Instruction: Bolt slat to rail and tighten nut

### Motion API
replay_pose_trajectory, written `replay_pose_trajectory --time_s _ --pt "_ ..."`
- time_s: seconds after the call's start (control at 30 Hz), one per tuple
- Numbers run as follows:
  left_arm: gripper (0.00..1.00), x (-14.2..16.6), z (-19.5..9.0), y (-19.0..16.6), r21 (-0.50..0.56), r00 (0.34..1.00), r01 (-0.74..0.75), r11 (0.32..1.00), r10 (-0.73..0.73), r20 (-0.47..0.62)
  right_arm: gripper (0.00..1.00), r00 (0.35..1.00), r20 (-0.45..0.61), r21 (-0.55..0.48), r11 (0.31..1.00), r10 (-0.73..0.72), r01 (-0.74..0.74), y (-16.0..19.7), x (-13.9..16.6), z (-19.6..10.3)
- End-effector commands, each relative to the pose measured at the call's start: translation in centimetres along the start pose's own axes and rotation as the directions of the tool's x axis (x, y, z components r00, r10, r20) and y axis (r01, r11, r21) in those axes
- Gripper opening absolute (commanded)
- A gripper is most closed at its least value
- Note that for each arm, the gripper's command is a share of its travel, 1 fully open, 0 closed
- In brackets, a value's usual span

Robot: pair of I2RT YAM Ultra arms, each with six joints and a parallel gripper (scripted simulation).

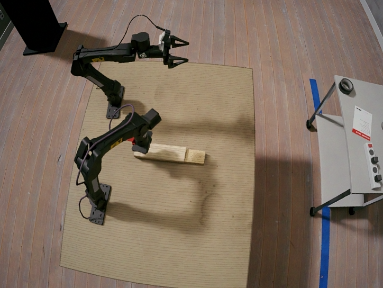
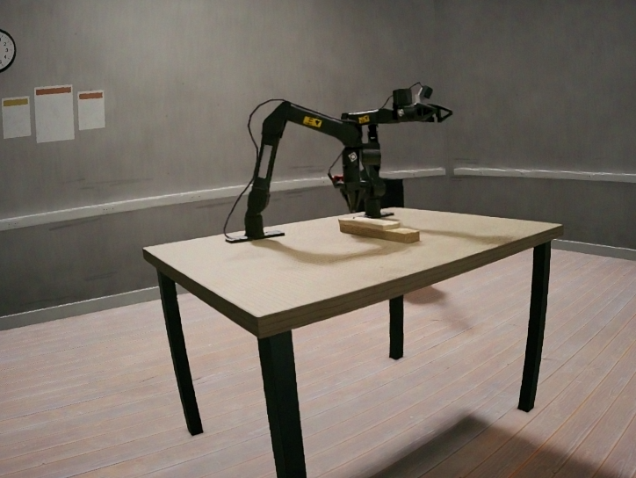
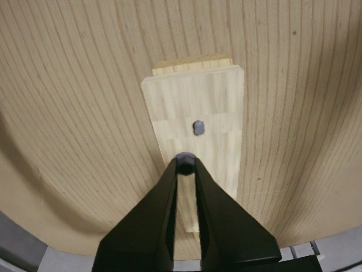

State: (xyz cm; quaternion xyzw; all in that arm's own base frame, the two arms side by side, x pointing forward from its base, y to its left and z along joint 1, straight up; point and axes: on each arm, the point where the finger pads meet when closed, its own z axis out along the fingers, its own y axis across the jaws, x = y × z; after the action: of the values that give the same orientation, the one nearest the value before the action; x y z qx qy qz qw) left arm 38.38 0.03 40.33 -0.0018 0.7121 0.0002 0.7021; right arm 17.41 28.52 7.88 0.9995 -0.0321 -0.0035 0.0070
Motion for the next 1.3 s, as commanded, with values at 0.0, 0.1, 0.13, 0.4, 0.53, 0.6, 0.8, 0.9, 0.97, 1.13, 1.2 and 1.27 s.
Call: replay_pose_trajectory --time_s 0.0,0.1,0.13,0.4,0.53,0.6,0.8,0.9,0.97,1.13,1.2,1.27 --pt "1.0 -0.8 -0.3 0.1 0.003 1.0 -0.002 1.0 0.002 0.027 0.12 1.0 -0.013 0.032 0.999 -0.005 0.006 -0.2 0.1 -1.9" --pt "1.0 -0.8 -0.3 0.1 0.003 1.0 -0.002 1.0 0.002 0.027 0.12 1.0 -0.013 0.032 0.999 -0.005 0.006 -0.2 0.1 -1.9" --pt "1.0 -0.8 -0.3 0.1 0.003 1.0 -0.002 1.0 0.002 0.027 0.12 1.0 -0.013 0.032 0.999 -0.005 0.006 -0.2 0.1 -1.9" --pt "1.0 -0.8 -0.3 0.1 0.003 1.0 -0.002 1.0 0.002 0.027 0.12 1.0 -0.011 0.024 1.0 -0.001 0.002 -0.2 0.1 -1.4" --pt "1.0 -0.8 -0.3 0.1 0.003 1.0 -0.002 1.0 0.002 0.027 0.12 1.0 -0.012 0.026 1.0 -0.009 0.009 -0.3 -0.1 -1.5" --pt "1.0 -0.8 -0.3 0.1 0.003 1.0 -0.002 1.0 0.002 0.027 0.12 1.0 -0.012 0.026 1.0 -0.014 0.015 -0.4 -0.3 -1.5" --pt "1.0 -0.8 -0.3 0.1 0.003 1.0 -0.002 1.0 0.002 0.027 0.12 1.0 -0.011 0.023 0.999 -0.028 0.029 -0.6 -0.9 -1.5" --pt "1.0 -0.8 -0.3 0.1 0.003 1.0 -0.002 1.0 0.002 0.027 0.12 0.999 -0.011 0.023 0.999 -0.039 0.039 -0.7 -1.2 -1.5" --pt "1.0 -0.8 -0.3 0.1 0.003 1.0 -0.002 1.0 0.002 0.027 0.12 0.999 -0.011 0.023 0.999 -0.046 0.046 -0.8 -1.5 -1.5" --pt "1.0 -0.8 -0.3 0.1 0.003 1.0 -0.002 1.0 0.002 0.027 0.12 0.999 -0.008 0.022 0.999 -0.049 0.049 -0.8 -1.9 -1.6" --pt "1.0 -0.8 -0.3 0.1 0.003 1.0 -0.002 1.0 0.002 0.027 0.12 0.999 -0.008 0.022 0.999 -0.049 0.049 -0.8 -1.9 -1.6" --pt "1.0 -0.8 -0.3 0.1 0.003 1.0 -0.002 1.0 0.002 0.027 0.12 0.999 -0.008 0.022 0.999 -0.045 0.046 -0.7 -1.7 -1.6"
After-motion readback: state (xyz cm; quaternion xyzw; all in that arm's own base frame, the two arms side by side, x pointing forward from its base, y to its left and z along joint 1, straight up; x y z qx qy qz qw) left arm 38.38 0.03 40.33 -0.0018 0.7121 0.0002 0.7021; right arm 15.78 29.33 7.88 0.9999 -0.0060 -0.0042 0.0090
